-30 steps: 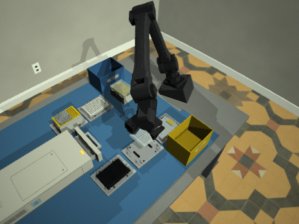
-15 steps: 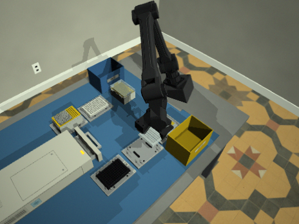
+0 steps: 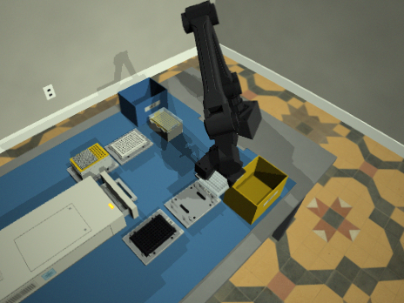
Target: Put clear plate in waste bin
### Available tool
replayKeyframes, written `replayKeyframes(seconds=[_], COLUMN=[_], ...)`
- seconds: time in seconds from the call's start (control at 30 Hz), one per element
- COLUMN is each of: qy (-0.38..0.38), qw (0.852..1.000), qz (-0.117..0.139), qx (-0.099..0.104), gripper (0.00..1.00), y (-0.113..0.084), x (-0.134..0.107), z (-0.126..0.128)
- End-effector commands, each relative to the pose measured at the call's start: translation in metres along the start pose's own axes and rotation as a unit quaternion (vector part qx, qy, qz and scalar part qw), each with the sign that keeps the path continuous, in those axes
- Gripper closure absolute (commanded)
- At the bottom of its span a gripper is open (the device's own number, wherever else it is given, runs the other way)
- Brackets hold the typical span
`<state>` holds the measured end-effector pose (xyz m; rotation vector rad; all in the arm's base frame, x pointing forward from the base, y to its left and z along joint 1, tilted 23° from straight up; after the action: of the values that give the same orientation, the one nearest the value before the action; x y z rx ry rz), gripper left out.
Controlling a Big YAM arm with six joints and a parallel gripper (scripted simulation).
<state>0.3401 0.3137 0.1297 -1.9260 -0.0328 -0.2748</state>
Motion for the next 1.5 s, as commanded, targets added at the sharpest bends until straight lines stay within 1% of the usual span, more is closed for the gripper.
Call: replayKeyframes(seconds=[0.0, 0.1, 0.13, 0.2, 0.33, 0.4, 0.5, 0.57, 0.67, 0.7, 0.83, 0.93, 1.03, 1.1, 1.13, 1.23, 1.27, 1.33, 1.47], qy=[0.002, 0.002, 0.001, 0.000, 0.000, 0.000, 0.003, 0.000, 0.000, 0.003, 0.000, 0.002, 0.000, 0.001, 0.002, 0.002, 0.003, 0.001, 0.001], qw=[1.000, 1.000, 1.000, 1.000, 1.000, 1.000, 1.000, 1.000, 1.000, 1.000, 1.000, 1.000, 1.000, 1.000, 1.000, 1.000, 1.000, 1.000, 1.000], qz=[-0.006, -0.006, -0.006, -0.004, -0.004, -0.004, -0.007, -0.004, -0.003, -0.008, -0.003, -0.005, -0.004, -0.004, -0.006, -0.006, -0.007, -0.004, -0.004], qx=[0.008, 0.007, 0.007, 0.005, 0.004, 0.005, 0.011, 0.004, 0.003, 0.011, 0.003, 0.007, 0.004, 0.005, 0.009, 0.009, 0.012, 0.004, 0.005], gripper=[1.00, 1.00, 1.00, 1.00, 1.00, 1.00, 1.00, 1.00, 1.00, 1.00, 1.00, 1.00, 1.00, 1.00, 1.00, 1.00, 1.00, 1.00, 1.00], y=[-0.004, -0.002, -0.005, -0.001, 0.000, 0.000, -0.005, 0.000, 0.000, -0.006, 0.000, -0.002, 0.000, -0.001, -0.003, -0.003, -0.010, -0.002, -0.001], x=[-0.014, -0.017, -0.019, -0.025, -0.035, -0.040, -0.045, -0.052, -0.054, -0.053, -0.066, -0.072, -0.081, -0.085, -0.086, -0.088, -0.089, -0.096, -0.106], z=[0.014, 0.016, 0.015, 0.019, 0.023, 0.026, 0.029, 0.031, 0.032, 0.036, 0.038, 0.043, 0.045, 0.047, 0.051, 0.053, 0.050, 0.054, 0.059])
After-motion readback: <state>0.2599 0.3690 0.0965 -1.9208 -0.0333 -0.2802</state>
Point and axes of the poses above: the point where the finger pads meet when closed, its own y axis out along the fingers, its own z axis across the jaws, x = y × z, the point moved 9 cm from there along -y, back along the fingers, and after that the axes turned 11 degrees about y, right-handed, at the moved point
